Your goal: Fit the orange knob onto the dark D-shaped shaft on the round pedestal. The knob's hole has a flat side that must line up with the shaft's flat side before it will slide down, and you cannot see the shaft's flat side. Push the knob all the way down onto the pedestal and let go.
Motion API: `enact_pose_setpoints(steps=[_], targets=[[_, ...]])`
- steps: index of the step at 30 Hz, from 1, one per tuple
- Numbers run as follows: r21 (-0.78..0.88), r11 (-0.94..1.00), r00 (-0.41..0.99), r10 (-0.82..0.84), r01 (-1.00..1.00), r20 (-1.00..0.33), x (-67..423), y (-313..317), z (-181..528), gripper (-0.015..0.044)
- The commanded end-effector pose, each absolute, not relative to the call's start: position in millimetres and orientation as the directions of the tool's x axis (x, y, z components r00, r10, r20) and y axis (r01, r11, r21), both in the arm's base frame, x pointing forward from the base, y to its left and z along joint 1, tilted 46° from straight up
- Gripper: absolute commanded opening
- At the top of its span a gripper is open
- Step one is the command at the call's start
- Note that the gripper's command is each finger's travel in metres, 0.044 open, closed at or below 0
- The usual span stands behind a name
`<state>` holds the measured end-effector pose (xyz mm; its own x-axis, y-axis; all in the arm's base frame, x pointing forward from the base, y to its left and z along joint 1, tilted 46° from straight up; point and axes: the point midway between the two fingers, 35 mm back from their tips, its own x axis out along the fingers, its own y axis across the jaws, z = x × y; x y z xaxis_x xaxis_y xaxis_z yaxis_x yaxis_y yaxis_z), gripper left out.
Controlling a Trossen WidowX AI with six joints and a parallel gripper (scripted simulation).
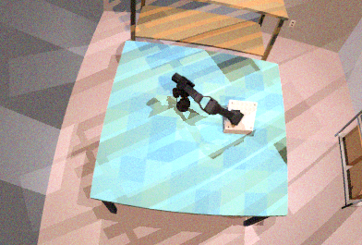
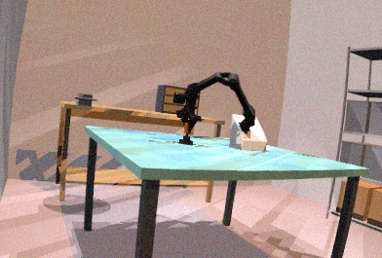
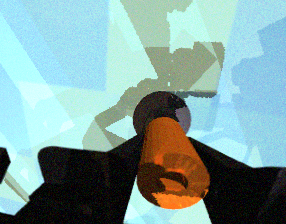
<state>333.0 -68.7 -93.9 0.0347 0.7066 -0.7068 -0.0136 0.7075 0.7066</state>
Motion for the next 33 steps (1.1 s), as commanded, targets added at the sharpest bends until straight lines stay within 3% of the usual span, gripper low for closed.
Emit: enact_pose_setpoints(steps=[1, 26, 33], targets=[[0.705, 0.707, 0.038, 0.708, -0.057, -0.706, 333.2, -68.1, -95.0, 0.0], [0.705, 0.707, 0.038, 0.707, -0.057, -0.706, 333.6, -70.3, -92.7, 0.0], [0.678, 0.69, 0.038, 0.707, -0.253, -0.706, 334.0, -69.8, -93.8, 0.0]])
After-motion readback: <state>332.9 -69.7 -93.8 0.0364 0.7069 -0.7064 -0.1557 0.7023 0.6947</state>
